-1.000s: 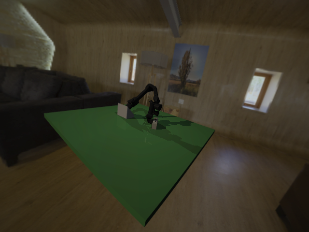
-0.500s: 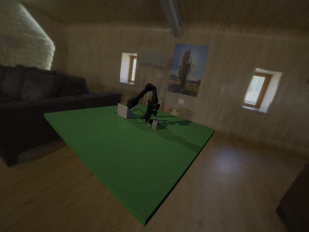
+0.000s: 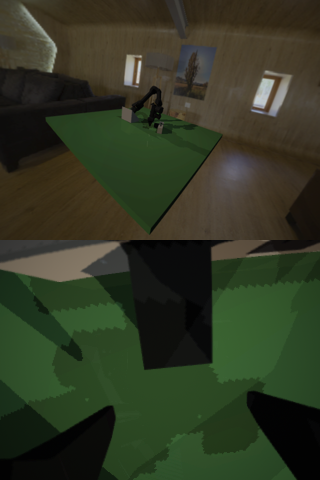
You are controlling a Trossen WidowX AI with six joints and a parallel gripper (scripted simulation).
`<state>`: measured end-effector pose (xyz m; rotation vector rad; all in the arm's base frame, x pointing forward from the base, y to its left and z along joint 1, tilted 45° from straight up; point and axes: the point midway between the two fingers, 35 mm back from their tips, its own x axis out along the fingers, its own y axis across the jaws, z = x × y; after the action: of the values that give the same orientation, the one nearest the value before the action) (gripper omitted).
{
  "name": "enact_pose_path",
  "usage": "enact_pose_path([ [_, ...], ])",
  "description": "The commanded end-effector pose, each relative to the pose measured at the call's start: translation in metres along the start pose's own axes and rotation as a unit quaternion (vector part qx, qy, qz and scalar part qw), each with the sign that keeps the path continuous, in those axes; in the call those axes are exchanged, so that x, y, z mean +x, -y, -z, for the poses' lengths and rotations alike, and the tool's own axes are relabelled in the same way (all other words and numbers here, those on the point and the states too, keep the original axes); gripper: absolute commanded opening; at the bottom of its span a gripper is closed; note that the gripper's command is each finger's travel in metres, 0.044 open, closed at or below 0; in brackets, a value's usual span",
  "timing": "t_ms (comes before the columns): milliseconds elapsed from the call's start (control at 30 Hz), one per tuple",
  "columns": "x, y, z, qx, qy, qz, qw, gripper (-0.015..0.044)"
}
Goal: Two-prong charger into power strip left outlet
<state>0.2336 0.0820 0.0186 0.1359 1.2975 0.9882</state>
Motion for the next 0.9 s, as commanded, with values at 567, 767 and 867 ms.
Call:
enact_pose_path([
  [567, -0.076, 0.001, -0.010, 0.064, 0.293, 0.015, 0.954, 0.0440],
  [767, -0.076, 0.001, -0.010, 0.064, 0.293, 0.015, 0.954, 0.0440],
  [867, -0.076, 0.001, -0.010, 0.064, 0.293, 0.015, 0.954, 0.0440],
])
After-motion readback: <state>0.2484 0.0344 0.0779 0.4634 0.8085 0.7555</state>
